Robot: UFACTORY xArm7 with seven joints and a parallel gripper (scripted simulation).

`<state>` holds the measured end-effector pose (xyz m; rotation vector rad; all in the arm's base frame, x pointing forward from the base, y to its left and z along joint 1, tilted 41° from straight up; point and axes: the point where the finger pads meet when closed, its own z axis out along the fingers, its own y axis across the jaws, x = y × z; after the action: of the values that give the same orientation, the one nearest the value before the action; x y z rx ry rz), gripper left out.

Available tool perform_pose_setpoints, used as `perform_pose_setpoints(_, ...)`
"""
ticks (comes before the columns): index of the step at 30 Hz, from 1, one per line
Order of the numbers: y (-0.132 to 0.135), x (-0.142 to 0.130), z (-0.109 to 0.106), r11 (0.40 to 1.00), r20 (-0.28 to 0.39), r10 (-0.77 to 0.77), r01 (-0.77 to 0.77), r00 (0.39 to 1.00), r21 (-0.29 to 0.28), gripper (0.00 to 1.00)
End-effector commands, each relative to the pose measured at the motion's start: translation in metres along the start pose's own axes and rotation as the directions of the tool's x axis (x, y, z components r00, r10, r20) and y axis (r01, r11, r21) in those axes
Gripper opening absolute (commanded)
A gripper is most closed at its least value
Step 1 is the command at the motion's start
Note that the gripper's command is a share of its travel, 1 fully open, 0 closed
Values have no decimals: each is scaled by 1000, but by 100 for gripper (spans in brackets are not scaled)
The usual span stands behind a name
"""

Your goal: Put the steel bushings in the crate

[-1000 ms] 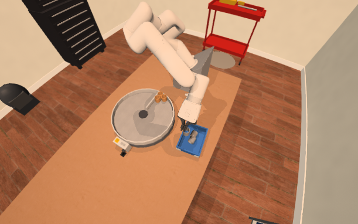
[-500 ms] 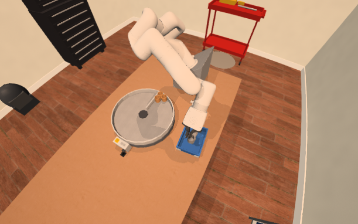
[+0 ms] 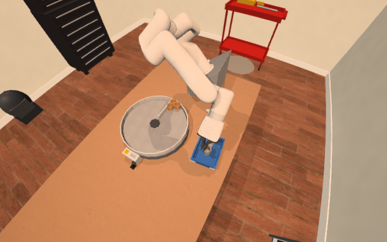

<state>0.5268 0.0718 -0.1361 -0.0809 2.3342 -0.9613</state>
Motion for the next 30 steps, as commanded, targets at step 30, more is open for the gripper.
perform_pose_setpoints(30, 3, 27, 33, 1000, 3, 2, -2, 1000, -3, 0)
